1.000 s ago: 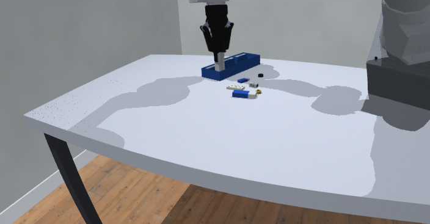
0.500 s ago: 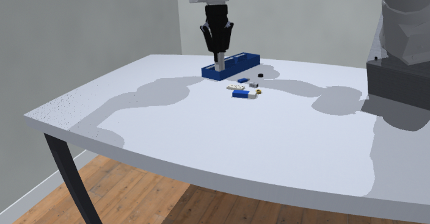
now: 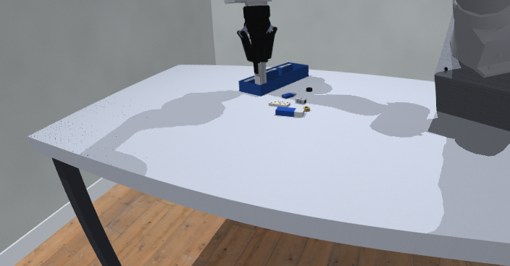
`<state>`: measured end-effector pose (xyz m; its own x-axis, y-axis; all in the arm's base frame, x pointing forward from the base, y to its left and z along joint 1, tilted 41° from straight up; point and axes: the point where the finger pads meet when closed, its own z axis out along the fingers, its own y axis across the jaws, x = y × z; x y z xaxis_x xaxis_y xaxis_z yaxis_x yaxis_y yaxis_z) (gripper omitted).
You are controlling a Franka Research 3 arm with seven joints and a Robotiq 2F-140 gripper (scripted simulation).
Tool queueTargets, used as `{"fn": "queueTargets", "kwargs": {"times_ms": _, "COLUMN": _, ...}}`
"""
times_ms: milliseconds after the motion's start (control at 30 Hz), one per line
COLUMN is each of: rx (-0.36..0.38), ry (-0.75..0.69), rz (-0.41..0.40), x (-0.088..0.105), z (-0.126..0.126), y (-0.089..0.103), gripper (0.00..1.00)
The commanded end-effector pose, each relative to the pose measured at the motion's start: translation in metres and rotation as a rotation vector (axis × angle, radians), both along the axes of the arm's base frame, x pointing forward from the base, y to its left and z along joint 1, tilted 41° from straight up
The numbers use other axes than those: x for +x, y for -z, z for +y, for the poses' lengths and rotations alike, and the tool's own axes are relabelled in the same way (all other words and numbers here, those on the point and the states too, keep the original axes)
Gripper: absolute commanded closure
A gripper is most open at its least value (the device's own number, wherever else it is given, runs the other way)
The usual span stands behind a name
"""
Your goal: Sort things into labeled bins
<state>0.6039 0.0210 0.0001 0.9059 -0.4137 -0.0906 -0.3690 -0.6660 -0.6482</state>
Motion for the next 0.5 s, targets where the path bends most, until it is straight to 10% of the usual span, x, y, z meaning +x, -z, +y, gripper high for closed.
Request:
{"fn": "queueTargets", "kwargs": {"times_ms": 0, "rx": 0.000, "ry": -0.003, "rz": -0.006, "x": 0.001, "z": 0.001, "y": 0.000, "gripper": 0.95}}
{"fn": "queueTargets", "kwargs": {"times_ms": 467, "rx": 0.000, "ry": -0.003, "rz": -0.006, "x": -0.002, "z": -0.010, "y": -0.013, "gripper": 0.95}}
